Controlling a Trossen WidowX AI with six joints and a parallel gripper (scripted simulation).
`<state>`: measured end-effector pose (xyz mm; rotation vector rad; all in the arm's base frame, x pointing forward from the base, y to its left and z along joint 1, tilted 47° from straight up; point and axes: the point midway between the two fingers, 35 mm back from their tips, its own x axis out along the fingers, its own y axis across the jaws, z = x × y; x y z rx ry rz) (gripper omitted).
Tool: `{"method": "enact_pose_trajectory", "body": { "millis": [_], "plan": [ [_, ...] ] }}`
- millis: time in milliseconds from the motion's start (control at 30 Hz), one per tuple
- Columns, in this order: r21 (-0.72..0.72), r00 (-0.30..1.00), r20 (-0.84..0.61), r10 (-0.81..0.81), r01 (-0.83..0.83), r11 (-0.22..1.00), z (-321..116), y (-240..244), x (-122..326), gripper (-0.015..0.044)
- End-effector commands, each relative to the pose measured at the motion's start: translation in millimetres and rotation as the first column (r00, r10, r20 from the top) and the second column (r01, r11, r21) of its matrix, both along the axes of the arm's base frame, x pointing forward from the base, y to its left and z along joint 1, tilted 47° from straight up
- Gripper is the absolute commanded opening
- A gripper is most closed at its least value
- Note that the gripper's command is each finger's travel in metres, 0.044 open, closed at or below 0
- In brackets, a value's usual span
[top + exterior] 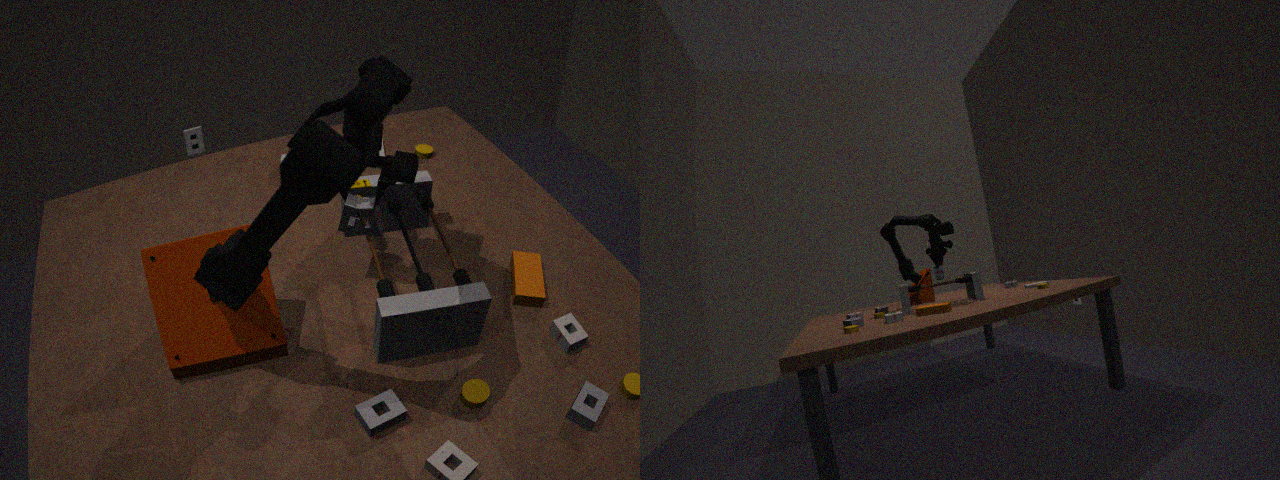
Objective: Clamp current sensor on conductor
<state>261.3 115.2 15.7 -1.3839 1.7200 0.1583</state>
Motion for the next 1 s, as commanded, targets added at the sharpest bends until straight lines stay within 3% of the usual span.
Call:
{"method": "enact_pose_trajectory", "body": {
  "millis": [0, 300, 967],
  "plan": [
    [0.001, 0.988, -0.104, 0.11, -0.111, 0.994, 0.4, -0.2, 6.5, 0.0],
    [0.031, 0.912, -0.293, 0.288, -0.292, 0.956, 0.5, -2.8, 14.1, 0.0],
    [0.032, 0.91, -0.296, 0.292, -0.296, 0.955, -16.5, -19.7, 16.4, 0.0]
  ]
}}
